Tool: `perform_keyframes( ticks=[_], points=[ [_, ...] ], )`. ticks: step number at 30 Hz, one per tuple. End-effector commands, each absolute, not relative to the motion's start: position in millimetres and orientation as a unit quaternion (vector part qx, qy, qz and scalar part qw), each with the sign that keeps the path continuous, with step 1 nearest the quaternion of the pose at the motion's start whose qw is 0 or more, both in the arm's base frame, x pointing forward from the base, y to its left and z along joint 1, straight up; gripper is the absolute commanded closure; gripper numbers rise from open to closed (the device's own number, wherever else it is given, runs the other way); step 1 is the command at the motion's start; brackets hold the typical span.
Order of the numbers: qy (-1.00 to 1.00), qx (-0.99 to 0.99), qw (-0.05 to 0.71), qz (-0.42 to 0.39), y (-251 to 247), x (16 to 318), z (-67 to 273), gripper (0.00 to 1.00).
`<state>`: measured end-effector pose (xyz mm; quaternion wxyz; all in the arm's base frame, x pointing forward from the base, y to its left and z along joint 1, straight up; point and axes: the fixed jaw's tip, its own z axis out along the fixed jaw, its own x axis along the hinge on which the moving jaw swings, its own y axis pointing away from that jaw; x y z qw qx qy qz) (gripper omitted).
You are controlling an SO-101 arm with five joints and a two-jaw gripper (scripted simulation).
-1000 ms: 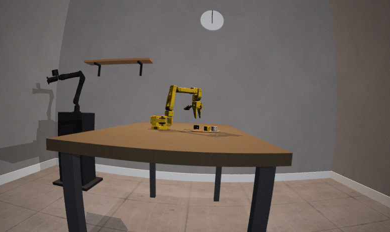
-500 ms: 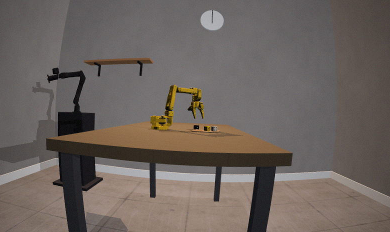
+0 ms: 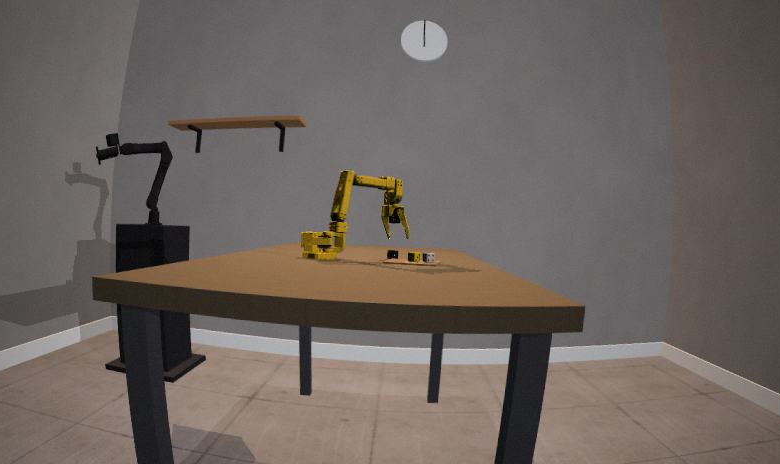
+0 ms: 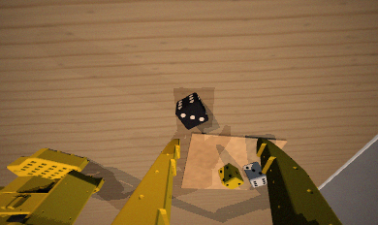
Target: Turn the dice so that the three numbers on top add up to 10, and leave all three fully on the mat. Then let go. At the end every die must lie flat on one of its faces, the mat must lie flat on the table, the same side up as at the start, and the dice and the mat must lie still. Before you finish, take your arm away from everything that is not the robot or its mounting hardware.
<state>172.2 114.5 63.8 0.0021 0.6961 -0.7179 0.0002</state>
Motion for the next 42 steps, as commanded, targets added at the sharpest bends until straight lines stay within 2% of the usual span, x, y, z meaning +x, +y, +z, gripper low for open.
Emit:
perform_keyframes(
  ticks=[1, 24, 42],
  points=[
    [-0.771, 0.637, -0.013, 0.001, 119.8, 172.9, 66.7, 0.68],
    [-0.934, 0.357, -0.013, -0.003, 128.5, 173.8, 62.6, 0.68],
    [-0.966, 0.259, -0.013, -0.005, 130.9, 174.6, 61.3, 0.69]
  ],
)
